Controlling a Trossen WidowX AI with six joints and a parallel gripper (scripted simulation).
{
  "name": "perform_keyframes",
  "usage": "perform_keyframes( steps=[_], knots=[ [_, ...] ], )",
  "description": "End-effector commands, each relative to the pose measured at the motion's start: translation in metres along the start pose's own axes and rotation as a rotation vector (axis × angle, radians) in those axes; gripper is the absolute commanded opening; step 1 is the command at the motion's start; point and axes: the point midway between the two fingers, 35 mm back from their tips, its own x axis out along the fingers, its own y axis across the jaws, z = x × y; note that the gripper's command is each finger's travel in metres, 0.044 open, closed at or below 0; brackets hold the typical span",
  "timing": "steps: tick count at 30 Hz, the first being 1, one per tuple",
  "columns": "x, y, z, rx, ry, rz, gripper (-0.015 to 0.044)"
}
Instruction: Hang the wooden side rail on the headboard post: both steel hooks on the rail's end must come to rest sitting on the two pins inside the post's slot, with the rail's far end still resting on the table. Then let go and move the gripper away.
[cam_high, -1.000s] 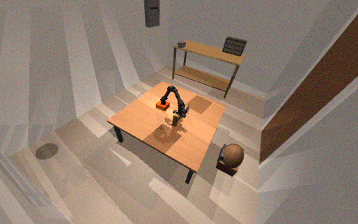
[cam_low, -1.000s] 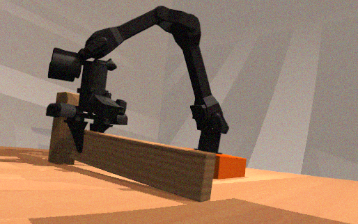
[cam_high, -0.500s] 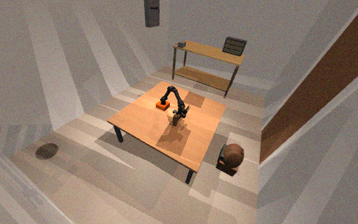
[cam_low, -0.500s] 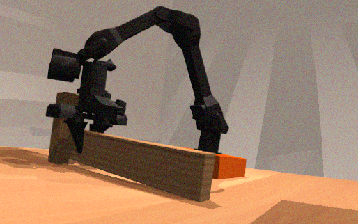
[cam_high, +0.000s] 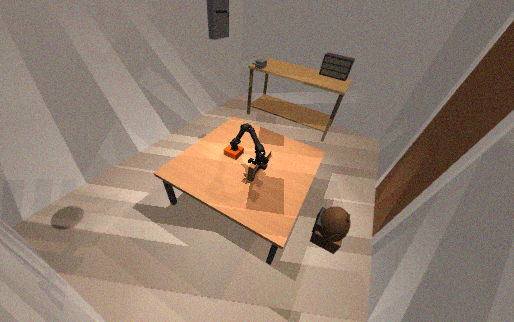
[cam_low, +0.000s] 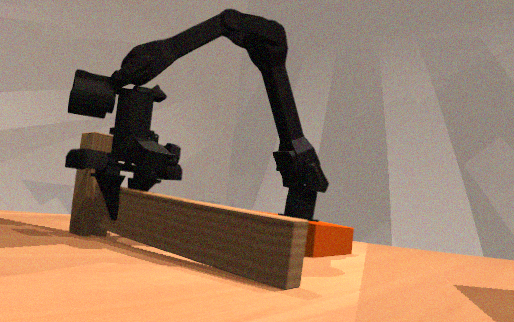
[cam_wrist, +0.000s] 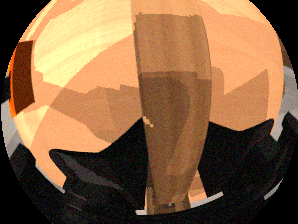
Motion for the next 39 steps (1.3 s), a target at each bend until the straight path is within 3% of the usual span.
perform_keyframes(
  steps=[1, 39],
  knots=[
    [-0.0046, -0.0024, -0.0029, -0.003, 0.009, -0.011, 0.0000],
    [-0.0032, -0.0019, -0.0071, -0.003, 0.009, -0.011, 0.0000]
  ],
)
